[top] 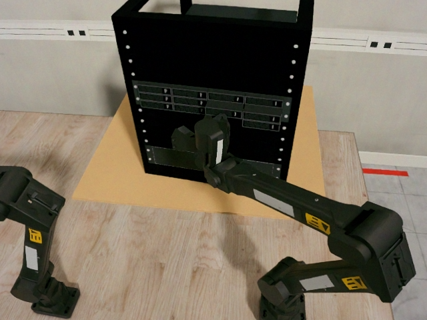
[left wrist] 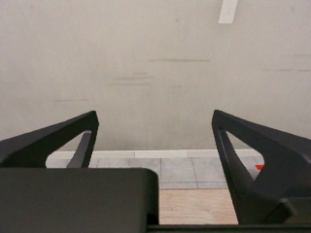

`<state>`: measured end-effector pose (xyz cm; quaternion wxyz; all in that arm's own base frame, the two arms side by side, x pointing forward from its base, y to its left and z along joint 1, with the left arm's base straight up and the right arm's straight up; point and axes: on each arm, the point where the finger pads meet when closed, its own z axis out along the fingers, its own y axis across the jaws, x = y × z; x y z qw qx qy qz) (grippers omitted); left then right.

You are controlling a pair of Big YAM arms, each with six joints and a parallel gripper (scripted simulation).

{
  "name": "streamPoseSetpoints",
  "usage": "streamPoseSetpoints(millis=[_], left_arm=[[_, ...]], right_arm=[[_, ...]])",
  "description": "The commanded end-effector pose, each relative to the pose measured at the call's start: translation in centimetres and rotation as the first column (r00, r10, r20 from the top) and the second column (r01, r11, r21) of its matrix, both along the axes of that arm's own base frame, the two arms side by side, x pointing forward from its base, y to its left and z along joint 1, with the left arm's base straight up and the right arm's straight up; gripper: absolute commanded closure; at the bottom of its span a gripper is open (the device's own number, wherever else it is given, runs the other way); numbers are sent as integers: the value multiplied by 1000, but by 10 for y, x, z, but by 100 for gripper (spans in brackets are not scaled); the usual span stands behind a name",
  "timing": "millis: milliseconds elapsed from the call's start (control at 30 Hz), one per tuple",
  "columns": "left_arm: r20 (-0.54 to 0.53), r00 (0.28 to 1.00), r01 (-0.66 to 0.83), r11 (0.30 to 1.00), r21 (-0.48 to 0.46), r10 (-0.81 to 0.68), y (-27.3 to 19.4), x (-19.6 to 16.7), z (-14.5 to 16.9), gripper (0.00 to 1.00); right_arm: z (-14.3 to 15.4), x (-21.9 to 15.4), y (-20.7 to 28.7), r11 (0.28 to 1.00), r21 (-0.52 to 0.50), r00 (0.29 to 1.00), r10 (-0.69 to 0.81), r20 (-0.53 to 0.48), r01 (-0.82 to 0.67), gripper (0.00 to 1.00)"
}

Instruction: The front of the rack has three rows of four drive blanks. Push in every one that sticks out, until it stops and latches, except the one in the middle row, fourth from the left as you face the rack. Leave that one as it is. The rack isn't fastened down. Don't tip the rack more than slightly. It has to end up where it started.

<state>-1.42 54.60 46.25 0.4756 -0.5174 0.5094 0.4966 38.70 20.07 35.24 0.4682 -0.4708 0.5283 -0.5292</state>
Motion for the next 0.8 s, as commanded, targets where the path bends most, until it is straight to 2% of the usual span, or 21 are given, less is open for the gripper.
streamPoseSetpoints(millis=[0, 267, 500, 567, 767], left_arm=[[12, 1000, 1, 998, 55, -2, -1, 0, 38, 0], [12, 1000, 1, 998, 55, -2, -1, 0, 38, 0], [12, 1000, 1, 998, 55, -2, -1, 0, 38, 0], [12, 1000, 1, 998, 55, -2, -1, 0, 38, 0], [12, 1000, 1, 998, 55, -2, -1, 0, 38, 0]], right_arm=[[27, 5, 3, 999, 37, 999, -2, 32, 1, 100], [40, 18, 3, 998, 65, 998, -10, 62, 6, 100], [39, 34, 1, 998, 63, 998, -10, 64, 6, 100], [27, 33, -1, 999, 48, 999, -9, 48, 6, 100], [27, 29, 5, 999, 48, 999, 7, 49, -9, 100]])
